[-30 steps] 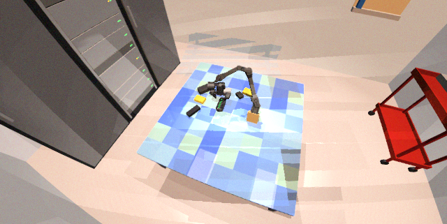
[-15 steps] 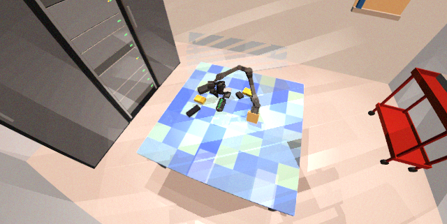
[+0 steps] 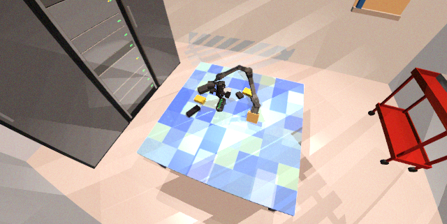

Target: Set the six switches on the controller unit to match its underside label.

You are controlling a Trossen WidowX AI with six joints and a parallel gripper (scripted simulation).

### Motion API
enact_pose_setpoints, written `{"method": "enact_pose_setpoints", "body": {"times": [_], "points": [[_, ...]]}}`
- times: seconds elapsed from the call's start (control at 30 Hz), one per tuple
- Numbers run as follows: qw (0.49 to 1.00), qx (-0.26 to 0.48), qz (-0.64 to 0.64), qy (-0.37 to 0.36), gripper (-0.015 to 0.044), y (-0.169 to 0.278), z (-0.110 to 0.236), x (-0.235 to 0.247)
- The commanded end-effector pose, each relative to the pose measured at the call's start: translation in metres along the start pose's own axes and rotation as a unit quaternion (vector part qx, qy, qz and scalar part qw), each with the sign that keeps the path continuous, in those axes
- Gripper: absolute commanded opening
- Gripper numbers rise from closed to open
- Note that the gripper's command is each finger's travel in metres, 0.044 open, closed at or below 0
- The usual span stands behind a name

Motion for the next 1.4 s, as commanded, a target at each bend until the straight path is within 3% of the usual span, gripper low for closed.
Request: {"method": "enact_pose_setpoints", "body": {"times": [0.0,0.13,0.7,0.77,1.1,1.3,1.37], "points": [[1.000,0.002,-0.002,0.000,0.0000,0.000,0.001,0.000],[1.000,0.002,-0.002,0.000,0.0000,0.000,0.001,0.000],[1.000,0.000,0.000,0.000,0.0440,0.000,0.000,0.000],[1.000,0.000,0.000,0.000,0.0440,0.000,0.000,0.000],[1.000,0.004,0.030,0.004,0.0177,0.000,-0.054,-0.044],[0.999,0.005,0.033,0.004,0.0020,0.001,-0.057,-0.048],[0.999,0.005,0.033,0.004,0.0000,0.001,-0.057,-0.048]]}}
Point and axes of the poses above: the point midway between the two fingers, 35 mm back from their tips, its own z axis back along the fingers, its own x axis across the jaws, y = z × x, the point moved 4 cm from there along z, back along the fingers, and after that the axes turned 3 degrees about z, right-handed, at the moved point
